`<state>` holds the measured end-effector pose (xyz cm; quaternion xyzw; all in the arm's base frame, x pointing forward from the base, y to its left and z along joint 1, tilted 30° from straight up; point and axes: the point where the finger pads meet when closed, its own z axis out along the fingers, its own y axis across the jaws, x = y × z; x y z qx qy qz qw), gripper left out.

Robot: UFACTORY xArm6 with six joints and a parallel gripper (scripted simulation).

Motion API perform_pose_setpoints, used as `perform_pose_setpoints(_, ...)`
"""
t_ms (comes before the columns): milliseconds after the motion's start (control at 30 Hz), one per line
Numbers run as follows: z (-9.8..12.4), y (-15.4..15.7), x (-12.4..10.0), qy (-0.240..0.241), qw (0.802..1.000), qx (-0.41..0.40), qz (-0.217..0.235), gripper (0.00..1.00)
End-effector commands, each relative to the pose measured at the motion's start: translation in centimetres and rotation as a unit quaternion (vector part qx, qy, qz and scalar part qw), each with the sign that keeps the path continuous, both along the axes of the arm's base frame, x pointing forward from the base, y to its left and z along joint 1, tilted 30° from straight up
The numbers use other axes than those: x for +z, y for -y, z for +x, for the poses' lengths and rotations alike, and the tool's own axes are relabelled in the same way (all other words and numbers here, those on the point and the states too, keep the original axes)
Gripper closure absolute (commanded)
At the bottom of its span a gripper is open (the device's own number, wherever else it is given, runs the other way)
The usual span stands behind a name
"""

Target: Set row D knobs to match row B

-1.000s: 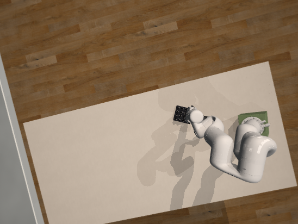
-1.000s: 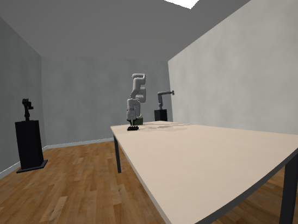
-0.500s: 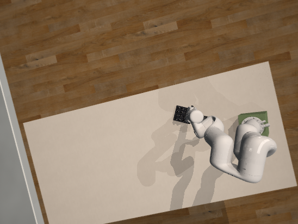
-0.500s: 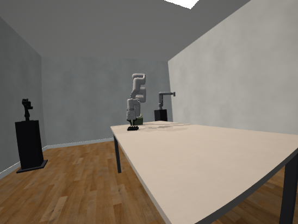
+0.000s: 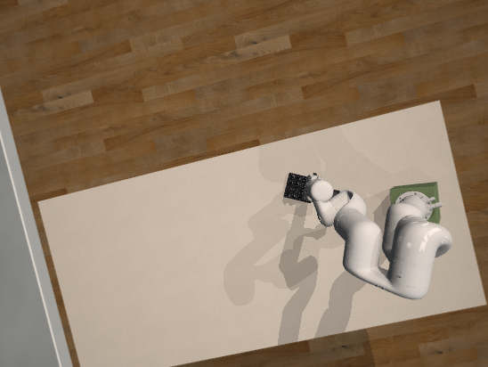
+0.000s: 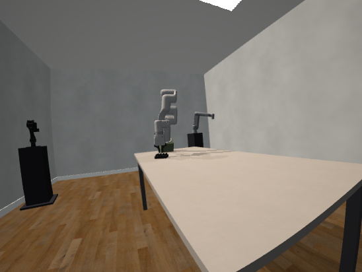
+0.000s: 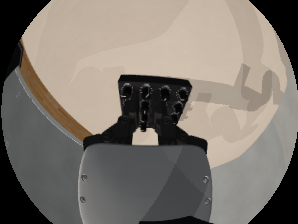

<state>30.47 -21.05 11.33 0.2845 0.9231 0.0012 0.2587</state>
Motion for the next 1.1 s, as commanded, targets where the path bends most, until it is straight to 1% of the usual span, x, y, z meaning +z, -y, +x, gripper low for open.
perform_pose_setpoints(0,0.15,0.07,-0.11,0.001,1.000,0.000,-0.001,0.81)
perform_pose_setpoints(500,0.53,0.19,-0.81,0.001,1.000,0.000,-0.001,0.81)
perform_pose_setpoints(1067,0.56,0.20,-0.87,0.001,1.000,0.000,-0.001,0.81)
